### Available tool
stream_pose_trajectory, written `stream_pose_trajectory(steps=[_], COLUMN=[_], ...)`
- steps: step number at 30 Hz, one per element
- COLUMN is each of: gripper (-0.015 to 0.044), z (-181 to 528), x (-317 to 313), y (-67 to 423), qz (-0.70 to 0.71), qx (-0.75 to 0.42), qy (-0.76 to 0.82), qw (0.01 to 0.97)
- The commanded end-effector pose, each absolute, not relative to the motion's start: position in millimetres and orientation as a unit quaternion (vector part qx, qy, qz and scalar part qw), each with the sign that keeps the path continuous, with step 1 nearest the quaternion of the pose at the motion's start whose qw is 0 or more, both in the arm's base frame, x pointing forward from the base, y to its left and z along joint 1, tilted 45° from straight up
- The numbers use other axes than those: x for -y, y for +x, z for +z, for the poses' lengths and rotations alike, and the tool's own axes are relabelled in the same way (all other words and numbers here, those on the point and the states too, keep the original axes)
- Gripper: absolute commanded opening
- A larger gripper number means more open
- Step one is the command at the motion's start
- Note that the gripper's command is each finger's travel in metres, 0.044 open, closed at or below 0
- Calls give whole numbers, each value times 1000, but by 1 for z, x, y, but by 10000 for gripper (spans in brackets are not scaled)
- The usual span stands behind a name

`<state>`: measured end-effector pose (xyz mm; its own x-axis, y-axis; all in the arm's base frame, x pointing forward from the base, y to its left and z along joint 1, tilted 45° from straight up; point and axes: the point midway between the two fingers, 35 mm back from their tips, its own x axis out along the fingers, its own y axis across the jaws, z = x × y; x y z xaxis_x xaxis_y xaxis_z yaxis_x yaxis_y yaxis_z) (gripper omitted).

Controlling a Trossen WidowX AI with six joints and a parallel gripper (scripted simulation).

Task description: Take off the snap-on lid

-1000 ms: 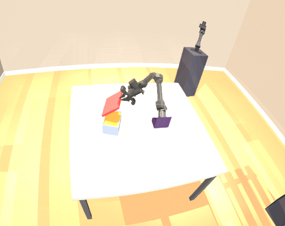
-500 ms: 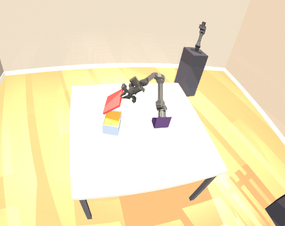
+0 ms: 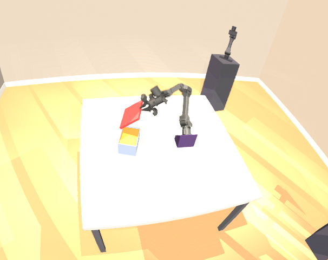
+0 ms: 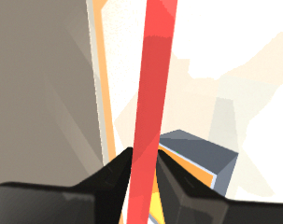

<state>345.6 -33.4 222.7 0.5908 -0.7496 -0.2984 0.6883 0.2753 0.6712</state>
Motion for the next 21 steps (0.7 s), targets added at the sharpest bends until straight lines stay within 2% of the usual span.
stream_pose_trajectory(steps=[1, 21], gripper=[0, 0], z=[228, 254], x=[36, 58], y=[342, 321], qz=[-447, -447], qx=[36, 36], qy=[400, 399], qw=[800, 800])
